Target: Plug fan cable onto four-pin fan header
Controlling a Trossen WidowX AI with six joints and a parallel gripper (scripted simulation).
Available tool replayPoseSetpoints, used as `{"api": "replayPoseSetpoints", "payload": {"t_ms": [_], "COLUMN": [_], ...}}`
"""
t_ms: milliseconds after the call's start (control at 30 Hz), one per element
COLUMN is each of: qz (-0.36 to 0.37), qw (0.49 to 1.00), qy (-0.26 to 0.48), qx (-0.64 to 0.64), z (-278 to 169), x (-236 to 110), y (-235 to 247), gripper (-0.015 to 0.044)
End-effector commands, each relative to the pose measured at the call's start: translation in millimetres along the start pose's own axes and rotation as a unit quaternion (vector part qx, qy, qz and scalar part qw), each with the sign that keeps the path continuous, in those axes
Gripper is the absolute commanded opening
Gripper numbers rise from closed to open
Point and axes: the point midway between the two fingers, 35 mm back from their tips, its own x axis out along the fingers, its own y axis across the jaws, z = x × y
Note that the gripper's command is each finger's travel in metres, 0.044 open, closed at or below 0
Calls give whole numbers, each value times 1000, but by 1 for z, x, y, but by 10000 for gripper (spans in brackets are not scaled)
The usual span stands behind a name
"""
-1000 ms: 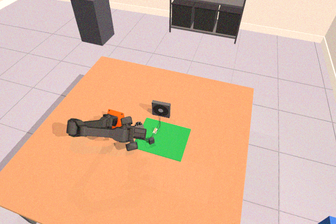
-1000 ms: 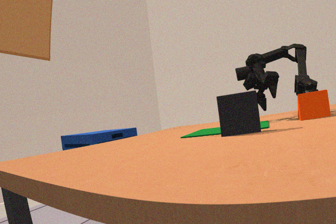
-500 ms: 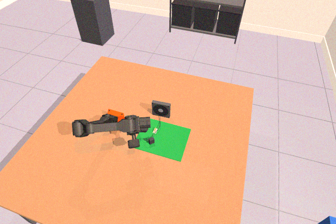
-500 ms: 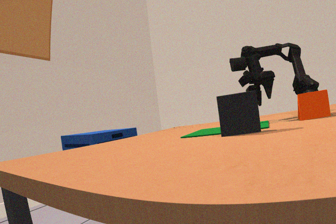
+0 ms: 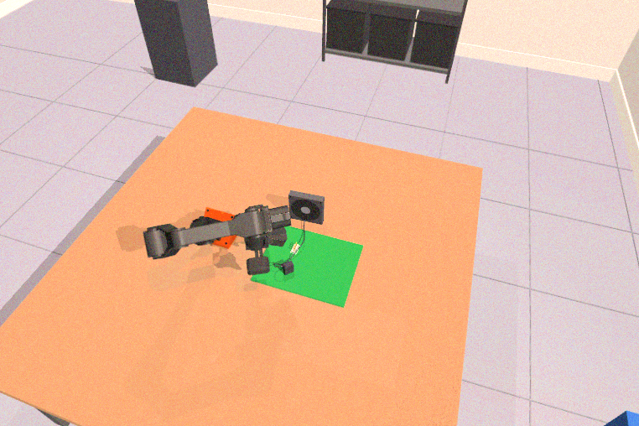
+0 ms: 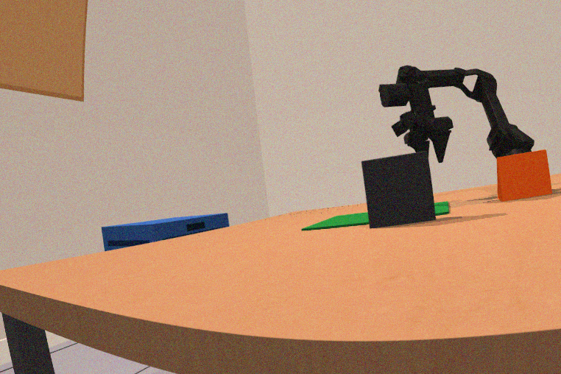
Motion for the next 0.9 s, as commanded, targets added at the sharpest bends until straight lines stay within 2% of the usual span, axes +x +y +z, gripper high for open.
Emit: {"api": "replayPoseSetpoints", "payload": {"t_ms": [0,300,867], "qz": [-1,-20,-21], "qw": [1000,990,989], "qy": [-1,-4,-4], "qx": [-9,-142,-145], "z": [6,95,98], "x": [1,33,43], "y": [0,11,11], "gripper": [440,440,440]}}
